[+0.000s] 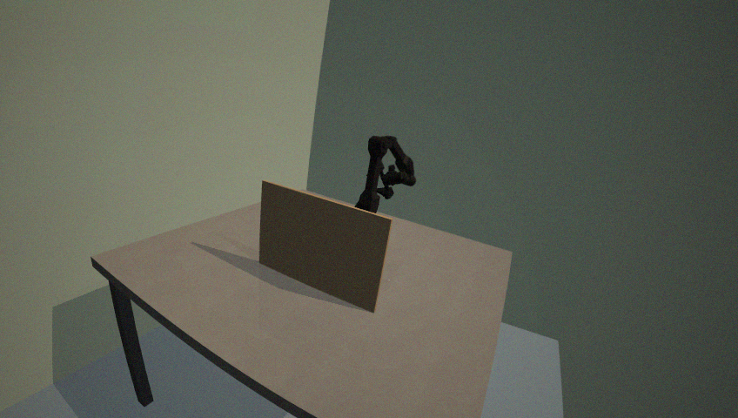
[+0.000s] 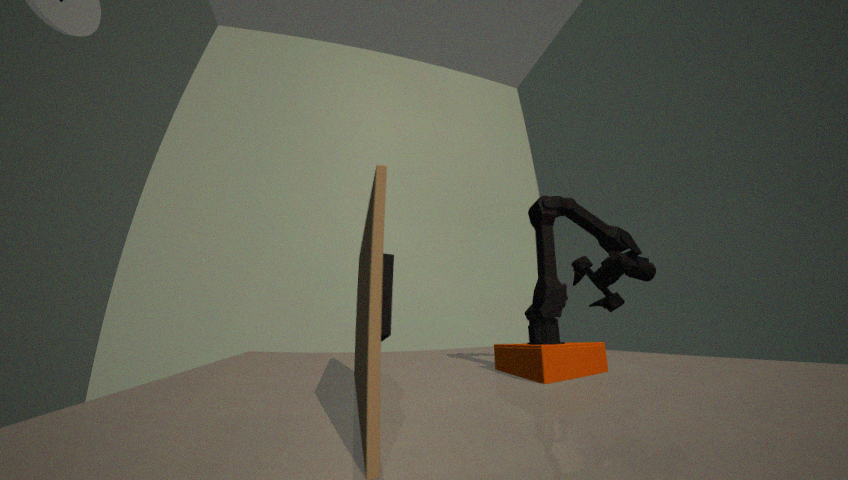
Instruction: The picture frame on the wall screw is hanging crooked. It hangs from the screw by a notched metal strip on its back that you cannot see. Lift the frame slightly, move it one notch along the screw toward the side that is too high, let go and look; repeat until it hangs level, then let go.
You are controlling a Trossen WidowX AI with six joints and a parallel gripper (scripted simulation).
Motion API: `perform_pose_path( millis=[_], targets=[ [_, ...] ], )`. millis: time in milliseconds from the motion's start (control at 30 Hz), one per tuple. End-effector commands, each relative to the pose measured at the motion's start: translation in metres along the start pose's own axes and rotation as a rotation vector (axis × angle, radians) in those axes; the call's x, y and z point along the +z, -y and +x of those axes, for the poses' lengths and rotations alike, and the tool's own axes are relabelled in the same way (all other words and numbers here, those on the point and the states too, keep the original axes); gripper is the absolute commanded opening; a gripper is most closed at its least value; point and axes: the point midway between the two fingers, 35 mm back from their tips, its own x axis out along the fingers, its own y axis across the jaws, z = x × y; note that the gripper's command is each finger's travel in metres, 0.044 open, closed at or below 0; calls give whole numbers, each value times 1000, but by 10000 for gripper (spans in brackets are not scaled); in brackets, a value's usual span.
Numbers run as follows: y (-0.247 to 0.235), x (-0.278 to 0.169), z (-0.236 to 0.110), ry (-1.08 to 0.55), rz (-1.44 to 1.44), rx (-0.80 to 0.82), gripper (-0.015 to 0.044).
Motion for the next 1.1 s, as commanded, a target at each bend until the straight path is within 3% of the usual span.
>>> perform_pose_path(
  millis=[0, 167, 367, 567, 800, 1067],
  targets=[
    [1, -1, -2, 2, 5, -10, 374],
    [32, -17, -49, 103, 165, -292, 260],
    [69, -48, -122, 356, 446, -677, 260],
    [88, -93, -198, 726, 754, -1017, 260],
    [78, -173, -279, 1342, 1134, -1349, 260],
    [18, -285, -322, 2306, 1409, -1577, 260]
  ],
)
